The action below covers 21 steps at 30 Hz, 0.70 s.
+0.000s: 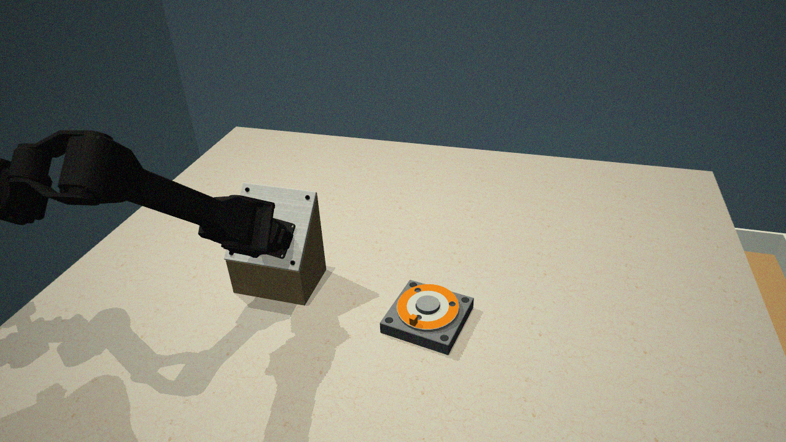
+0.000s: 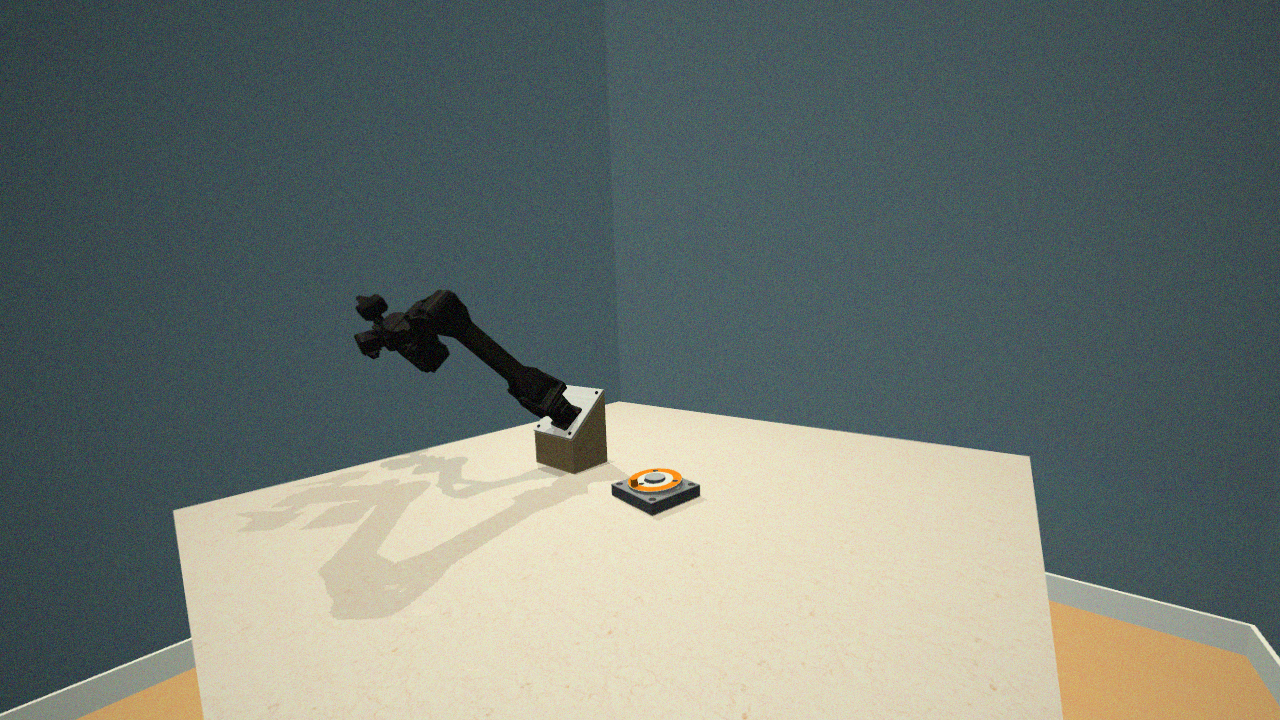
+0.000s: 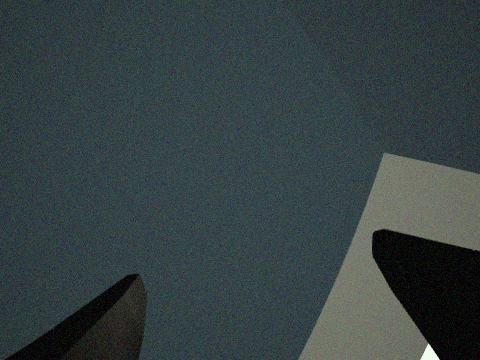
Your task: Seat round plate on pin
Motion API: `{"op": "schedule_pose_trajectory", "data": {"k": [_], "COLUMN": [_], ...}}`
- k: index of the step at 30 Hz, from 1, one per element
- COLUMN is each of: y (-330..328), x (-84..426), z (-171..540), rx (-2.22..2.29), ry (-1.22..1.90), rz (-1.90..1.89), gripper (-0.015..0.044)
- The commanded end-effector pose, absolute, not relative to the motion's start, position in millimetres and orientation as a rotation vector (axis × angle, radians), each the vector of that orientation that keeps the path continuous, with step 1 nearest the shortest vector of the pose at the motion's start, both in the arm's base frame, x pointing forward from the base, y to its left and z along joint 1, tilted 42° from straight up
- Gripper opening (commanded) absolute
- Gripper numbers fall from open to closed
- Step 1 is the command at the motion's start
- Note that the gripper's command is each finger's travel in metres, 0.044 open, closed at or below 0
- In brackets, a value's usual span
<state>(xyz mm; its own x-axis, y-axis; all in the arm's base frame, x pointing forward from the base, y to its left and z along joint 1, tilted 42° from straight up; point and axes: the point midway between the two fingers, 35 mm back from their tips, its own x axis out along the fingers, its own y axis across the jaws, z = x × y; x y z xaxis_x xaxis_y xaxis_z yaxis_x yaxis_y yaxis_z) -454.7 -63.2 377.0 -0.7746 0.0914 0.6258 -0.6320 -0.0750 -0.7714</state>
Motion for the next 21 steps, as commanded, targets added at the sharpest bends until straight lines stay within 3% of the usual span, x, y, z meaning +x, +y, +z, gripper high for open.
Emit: {"op": "schedule_pose_trajectory", "data": {"k": [1, 10, 15, 21], "y": [-67, -210, -301, -369], "x": [-454, -417, -360, -291], "z": [377, 387, 389, 389], "rx": [0.589, 0.865, 1.034, 1.16], "ry": [-1.705, -1.65, -1.616, -1.544], "rz": [1.912, 2.33, 2.618, 2.898], "gripper": [0.0374, 0.0137, 0.0006, 0.0]}}
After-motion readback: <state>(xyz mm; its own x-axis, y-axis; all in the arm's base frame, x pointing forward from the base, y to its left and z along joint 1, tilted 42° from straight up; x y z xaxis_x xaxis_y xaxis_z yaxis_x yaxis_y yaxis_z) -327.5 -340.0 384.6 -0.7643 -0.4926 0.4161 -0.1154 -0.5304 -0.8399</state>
